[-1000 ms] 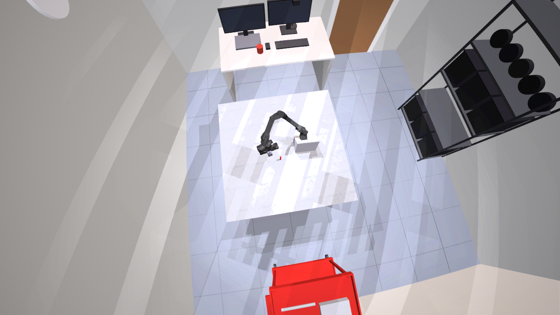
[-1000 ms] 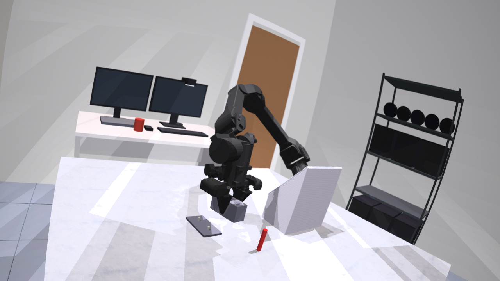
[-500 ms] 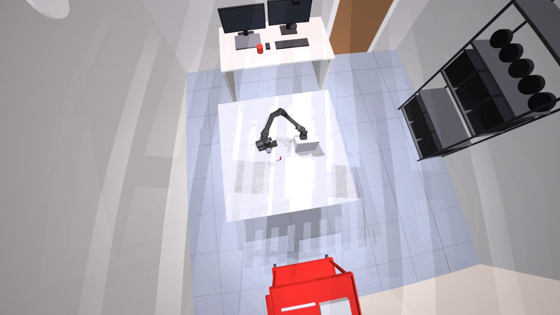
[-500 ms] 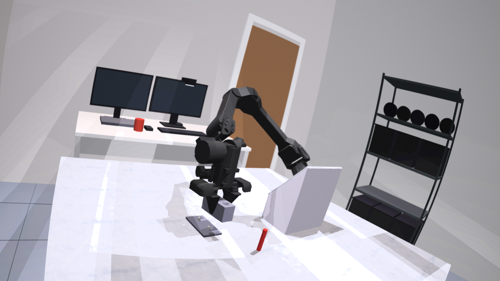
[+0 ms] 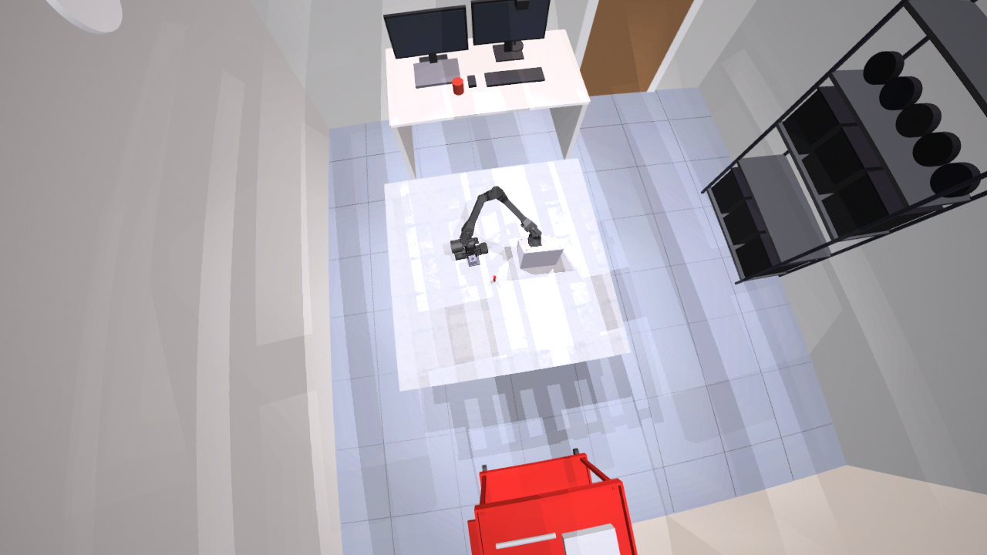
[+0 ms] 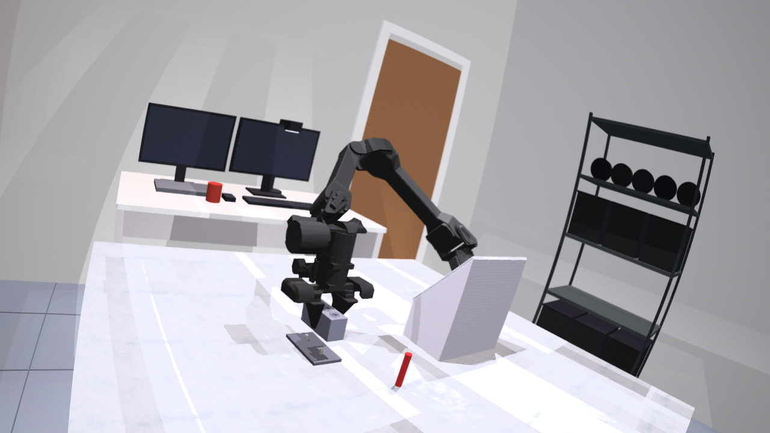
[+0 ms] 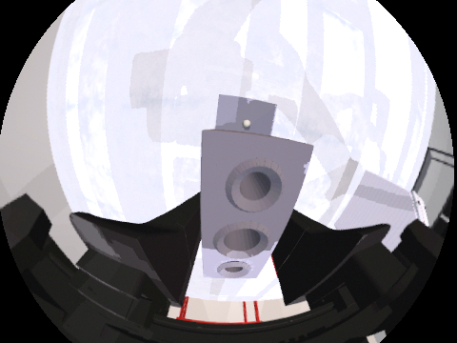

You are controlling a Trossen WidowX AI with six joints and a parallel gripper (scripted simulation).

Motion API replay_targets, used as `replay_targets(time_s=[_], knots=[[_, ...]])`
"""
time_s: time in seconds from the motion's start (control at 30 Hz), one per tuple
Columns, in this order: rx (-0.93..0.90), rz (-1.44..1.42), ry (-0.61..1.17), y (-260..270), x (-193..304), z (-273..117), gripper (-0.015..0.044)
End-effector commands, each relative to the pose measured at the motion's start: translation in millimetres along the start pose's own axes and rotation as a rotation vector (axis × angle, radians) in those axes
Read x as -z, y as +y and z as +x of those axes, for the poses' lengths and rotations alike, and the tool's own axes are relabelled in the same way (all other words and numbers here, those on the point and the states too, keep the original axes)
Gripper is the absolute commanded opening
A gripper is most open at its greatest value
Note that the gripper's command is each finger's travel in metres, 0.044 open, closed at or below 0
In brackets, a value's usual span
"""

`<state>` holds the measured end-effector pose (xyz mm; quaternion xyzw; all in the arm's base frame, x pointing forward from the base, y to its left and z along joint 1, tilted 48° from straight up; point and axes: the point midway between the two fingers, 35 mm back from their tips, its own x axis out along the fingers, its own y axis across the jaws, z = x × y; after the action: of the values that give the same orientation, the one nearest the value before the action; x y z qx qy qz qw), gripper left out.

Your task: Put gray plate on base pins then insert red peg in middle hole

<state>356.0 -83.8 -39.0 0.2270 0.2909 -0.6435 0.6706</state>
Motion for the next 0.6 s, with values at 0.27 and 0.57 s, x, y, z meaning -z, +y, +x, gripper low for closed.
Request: replay_targets(time_s=[0.27,0.57], knots=[[0.009,0.032,-0.019,-8,-26,14,0.0],[0.009,0.032,-0.019,-8,-26,14,0.0]])
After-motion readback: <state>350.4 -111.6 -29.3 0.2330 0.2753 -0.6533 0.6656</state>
